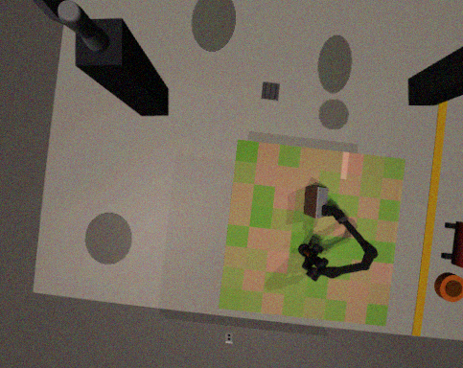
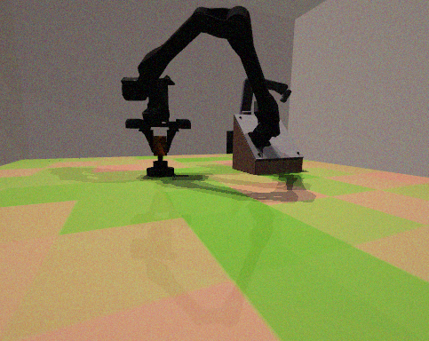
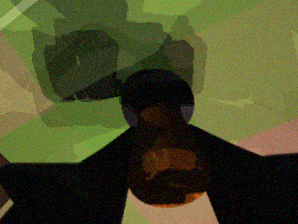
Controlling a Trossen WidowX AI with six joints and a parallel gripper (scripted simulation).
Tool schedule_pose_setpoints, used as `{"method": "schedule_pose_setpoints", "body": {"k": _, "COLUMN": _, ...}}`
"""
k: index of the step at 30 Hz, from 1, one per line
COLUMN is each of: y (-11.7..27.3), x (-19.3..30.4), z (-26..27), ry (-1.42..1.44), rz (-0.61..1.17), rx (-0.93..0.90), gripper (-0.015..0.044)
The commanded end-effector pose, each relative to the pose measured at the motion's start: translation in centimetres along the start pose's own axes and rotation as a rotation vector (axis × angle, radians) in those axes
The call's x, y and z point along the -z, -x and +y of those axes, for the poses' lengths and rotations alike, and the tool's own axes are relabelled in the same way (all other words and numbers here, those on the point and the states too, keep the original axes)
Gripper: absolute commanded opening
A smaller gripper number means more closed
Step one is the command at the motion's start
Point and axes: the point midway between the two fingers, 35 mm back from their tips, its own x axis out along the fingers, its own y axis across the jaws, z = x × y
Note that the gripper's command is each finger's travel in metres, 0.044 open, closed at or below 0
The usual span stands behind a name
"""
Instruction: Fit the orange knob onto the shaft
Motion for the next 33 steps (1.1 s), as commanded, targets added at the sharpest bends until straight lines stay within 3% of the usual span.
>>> {"method": "schedule_pose_setpoints", "body": {"k": 1, "y": 0.11, "x": 0.01, "z": -0.09, "ry": 0.003, "rz": -0.001, "rx": 0.006, "gripper": 0.0}}
{"method": "schedule_pose_setpoints", "body": {"k": 7, "y": 0.47, "x": -0.12, "z": -0.24, "ry": 0.012, "rz": -0.001, "rx": 0.006, "gripper": 0.0}}
{"method": "schedule_pose_setpoints", "body": {"k": 14, "y": 0.6, "x": -0.13, "z": -0.43, "ry": 0.213, "rz": 0.0, "rx": 0.006, "gripper": 0.0}}
{"method": "schedule_pose_setpoints", "body": {"k": 33, "y": 0.46, "x": -0.07, "z": -0.16, "ry": 0.213, "rz": 0.0, "rx": 0.006, "gripper": 0.0}}
